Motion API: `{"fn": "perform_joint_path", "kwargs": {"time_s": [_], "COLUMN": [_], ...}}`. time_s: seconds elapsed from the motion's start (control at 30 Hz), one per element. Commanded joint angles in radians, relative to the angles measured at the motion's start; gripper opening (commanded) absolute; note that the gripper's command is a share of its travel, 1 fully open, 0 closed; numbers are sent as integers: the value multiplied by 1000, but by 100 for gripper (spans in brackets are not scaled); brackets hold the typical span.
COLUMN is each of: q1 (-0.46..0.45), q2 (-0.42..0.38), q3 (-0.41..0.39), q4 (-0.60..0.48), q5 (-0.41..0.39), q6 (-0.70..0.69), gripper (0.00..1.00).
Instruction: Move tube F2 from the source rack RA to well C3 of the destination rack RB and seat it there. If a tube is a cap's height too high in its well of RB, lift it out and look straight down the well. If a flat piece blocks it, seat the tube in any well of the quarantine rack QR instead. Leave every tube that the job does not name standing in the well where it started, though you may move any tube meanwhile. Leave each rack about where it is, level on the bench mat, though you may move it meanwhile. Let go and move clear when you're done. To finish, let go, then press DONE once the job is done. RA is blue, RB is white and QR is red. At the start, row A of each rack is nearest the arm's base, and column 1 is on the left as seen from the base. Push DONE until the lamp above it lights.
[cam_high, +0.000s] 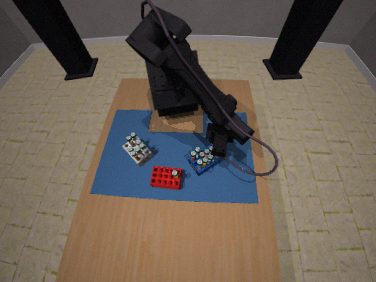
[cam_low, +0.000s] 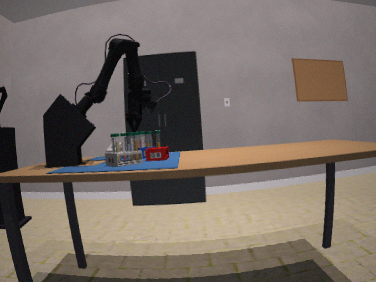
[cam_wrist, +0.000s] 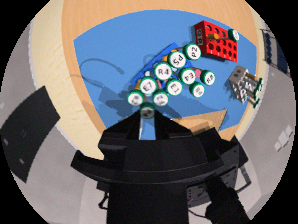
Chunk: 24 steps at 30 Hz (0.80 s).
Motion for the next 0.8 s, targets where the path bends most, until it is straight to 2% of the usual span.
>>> {"fn": "perform_joint_path", "kwargs": {"time_s": [0.0,0.77], "q1": [21,67], "q2": [-30,-94], "q3": [32,58], "q4": [-30,-138], "q5": [16,44], "q6": [13,54], "gripper": [0,0]}}
